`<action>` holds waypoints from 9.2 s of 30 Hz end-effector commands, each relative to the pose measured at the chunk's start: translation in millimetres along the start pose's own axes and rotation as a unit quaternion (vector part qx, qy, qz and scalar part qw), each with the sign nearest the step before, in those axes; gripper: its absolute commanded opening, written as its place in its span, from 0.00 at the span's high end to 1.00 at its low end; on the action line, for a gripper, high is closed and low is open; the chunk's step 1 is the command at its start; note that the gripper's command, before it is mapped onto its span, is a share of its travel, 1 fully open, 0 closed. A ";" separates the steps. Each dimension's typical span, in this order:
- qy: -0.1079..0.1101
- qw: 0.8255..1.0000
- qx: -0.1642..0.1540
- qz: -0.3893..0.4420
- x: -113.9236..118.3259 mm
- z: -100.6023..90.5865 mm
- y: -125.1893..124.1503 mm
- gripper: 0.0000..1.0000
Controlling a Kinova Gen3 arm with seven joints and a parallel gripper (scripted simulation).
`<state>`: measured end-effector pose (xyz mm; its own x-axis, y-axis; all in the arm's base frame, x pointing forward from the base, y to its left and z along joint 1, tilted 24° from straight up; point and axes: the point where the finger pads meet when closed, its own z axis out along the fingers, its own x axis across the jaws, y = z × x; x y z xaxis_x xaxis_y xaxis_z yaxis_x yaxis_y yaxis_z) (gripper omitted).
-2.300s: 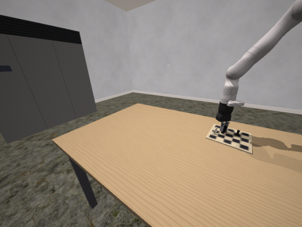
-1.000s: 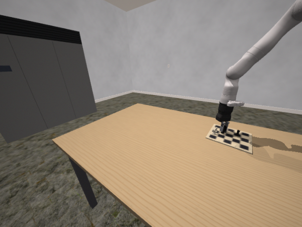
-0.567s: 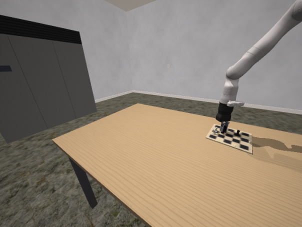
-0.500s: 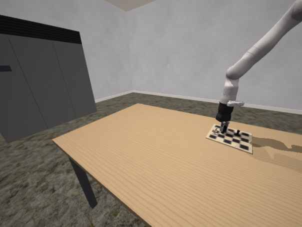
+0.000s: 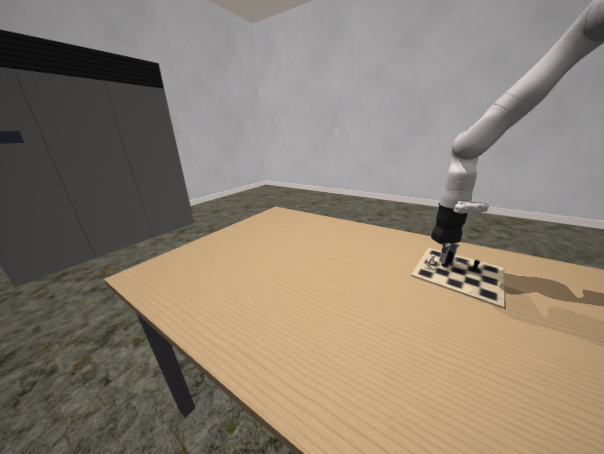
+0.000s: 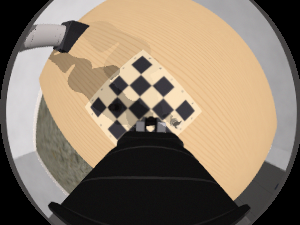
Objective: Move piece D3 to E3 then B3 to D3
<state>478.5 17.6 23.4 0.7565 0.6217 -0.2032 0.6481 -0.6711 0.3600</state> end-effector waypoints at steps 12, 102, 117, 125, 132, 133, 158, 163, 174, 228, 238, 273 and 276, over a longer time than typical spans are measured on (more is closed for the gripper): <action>0.003 1.000 0.000 -0.001 4.6 0.1 -0.1 1.00; 0.002 1.000 0.001 0.002 2.0 5.2 -1.4 1.00; 0.002 1.000 0.001 0.002 2.0 5.2 -1.4 1.00; 0.002 1.000 0.001 0.002 2.0 5.2 -1.4 1.00; 0.002 1.000 0.001 0.002 2.0 5.2 -1.4 0.85; 0.002 1.000 0.001 0.002 2.0 5.2 -1.4 0.85; 0.001 1.000 0.001 0.001 2.0 4.3 -1.5 0.24; 0.004 1.000 0.000 0.001 4.5 -7.4 -0.5 0.24; 0.004 1.000 0.000 0.001 4.9 -53.5 -0.5 0.24; 0.004 1.000 0.000 0.000 4.1 -132.5 -1.1 0.00; 0.004 1.000 0.000 0.000 3.8 -159.0 -1.3 0.00; 0.003 1.000 0.001 0.000 2.8 -159.0 -1.8 0.00; 0.003 1.000 0.001 0.000 2.8 -159.0 -1.8 0.00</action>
<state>465.5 84.8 163.8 0.7517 0.6291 -0.1982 0.6531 -0.6681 0.3566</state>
